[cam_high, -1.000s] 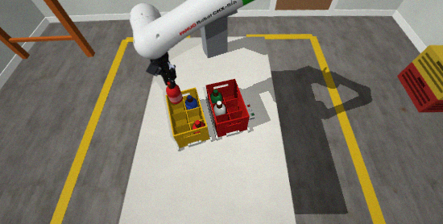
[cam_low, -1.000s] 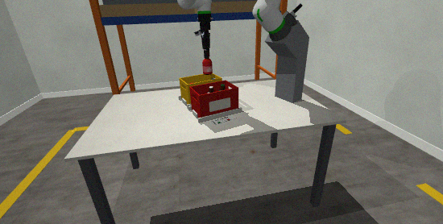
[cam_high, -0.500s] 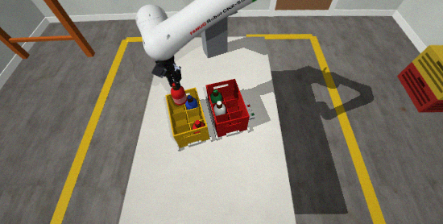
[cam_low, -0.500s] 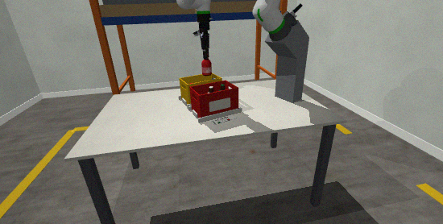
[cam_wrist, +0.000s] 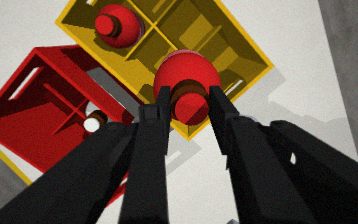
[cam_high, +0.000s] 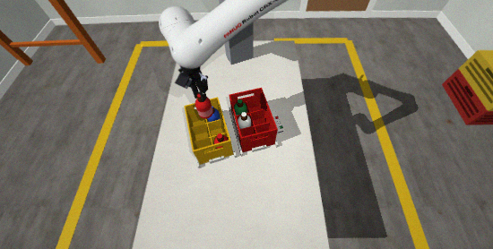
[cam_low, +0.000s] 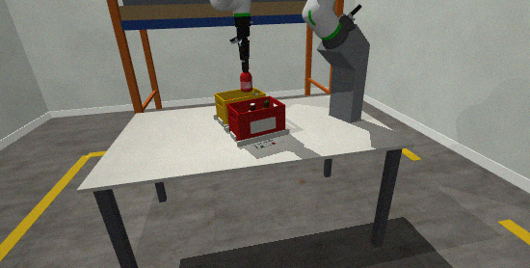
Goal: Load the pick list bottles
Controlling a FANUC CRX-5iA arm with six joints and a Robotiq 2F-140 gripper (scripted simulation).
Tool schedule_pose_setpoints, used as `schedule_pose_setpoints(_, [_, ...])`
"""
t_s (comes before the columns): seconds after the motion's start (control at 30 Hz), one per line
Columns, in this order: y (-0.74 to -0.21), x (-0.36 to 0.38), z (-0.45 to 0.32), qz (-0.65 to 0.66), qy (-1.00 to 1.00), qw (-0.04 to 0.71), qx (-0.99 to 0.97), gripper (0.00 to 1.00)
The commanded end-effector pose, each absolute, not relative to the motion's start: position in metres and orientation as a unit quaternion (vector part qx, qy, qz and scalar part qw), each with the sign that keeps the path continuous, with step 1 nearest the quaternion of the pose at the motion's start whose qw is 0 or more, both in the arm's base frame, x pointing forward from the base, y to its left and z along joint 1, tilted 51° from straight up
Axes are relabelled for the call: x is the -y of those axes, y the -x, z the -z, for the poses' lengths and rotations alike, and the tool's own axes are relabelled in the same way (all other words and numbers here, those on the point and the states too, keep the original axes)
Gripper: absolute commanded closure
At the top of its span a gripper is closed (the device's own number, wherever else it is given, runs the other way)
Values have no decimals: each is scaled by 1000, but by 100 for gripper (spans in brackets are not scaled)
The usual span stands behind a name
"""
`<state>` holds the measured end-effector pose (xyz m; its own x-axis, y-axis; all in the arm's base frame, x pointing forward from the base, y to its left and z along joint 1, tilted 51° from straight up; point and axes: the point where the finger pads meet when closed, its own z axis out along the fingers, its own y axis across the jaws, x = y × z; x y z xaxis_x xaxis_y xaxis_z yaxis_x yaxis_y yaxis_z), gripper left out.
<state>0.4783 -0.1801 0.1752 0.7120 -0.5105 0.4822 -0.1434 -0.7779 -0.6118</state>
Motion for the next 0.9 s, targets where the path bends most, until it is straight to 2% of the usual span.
schedule_pose_setpoints(0.0, [-478,179,-177,332,883,276,-185,90])
schedule_pose_setpoints(0.87, [-481,139,-203,332,883,276,-185,90])
